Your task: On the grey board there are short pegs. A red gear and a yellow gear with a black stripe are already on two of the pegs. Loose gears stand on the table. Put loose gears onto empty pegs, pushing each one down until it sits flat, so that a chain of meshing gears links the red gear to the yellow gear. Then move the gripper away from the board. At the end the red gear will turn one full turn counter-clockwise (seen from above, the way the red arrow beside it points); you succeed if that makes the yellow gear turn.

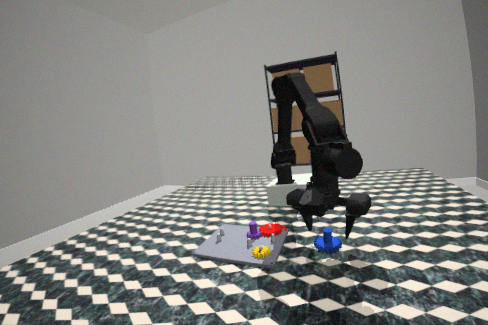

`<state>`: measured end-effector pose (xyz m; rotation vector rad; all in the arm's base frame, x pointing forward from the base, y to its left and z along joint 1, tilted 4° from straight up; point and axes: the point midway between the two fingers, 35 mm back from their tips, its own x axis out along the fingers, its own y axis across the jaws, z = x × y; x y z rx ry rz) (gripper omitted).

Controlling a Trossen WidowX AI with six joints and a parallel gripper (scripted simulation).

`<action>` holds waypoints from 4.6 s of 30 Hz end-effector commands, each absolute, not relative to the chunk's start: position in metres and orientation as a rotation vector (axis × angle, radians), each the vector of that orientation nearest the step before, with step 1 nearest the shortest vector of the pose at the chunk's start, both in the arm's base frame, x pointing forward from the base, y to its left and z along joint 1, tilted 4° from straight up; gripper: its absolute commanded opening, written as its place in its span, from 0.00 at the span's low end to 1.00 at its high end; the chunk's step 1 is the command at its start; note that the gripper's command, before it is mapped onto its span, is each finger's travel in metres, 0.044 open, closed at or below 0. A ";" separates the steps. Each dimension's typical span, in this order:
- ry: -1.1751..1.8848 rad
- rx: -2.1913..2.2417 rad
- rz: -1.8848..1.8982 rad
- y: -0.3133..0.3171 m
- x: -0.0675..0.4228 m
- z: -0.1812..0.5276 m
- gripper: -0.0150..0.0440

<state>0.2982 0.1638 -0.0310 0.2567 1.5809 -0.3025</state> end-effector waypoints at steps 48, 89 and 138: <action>1.589 0.256 -0.307 0.167 0.306 0.013 0.25; 1.588 0.256 -0.310 0.154 0.311 0.106 0.25; 1.583 0.254 -0.319 0.030 0.344 0.051 0.25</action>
